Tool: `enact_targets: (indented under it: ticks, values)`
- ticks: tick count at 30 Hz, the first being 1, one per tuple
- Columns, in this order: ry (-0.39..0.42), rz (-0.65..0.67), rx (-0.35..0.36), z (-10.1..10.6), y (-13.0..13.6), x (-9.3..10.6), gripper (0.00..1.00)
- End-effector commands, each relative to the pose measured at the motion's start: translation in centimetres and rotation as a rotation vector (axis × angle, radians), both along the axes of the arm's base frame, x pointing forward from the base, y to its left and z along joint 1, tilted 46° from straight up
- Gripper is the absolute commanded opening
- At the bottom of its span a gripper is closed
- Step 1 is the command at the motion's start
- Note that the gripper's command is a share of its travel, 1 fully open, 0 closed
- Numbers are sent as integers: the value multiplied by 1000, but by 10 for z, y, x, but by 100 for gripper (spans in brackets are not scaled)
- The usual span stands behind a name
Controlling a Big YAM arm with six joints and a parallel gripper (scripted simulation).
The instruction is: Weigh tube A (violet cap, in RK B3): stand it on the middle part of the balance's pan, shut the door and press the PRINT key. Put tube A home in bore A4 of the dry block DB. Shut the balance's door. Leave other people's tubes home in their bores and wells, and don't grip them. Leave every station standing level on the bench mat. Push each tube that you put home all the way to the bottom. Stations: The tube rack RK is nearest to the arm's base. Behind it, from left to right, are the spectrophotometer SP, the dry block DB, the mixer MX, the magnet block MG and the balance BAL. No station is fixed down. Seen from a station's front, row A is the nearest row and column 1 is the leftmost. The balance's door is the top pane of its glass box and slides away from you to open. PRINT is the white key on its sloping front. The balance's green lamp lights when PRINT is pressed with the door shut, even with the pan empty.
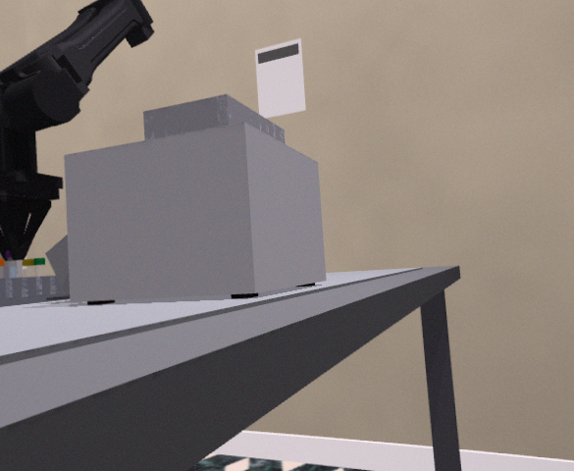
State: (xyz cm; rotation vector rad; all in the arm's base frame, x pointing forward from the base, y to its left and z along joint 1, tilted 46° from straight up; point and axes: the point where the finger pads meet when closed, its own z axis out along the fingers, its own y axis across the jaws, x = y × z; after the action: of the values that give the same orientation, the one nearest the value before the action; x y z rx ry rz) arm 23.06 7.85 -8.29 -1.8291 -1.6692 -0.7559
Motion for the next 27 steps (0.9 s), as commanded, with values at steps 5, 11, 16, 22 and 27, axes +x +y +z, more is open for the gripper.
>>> enact_targets:
  ticks: [5,11,16,22,27]
  values:
    - [-20,-4,-6,6,-7,7,9]
    - [-20,-6,-6,8,-10,8,9]
    - [-19,-7,-5,9,-11,7,9]
    - [-19,-7,-6,11,-13,7,9]
    - [-21,-7,-6,13,-15,8,9]
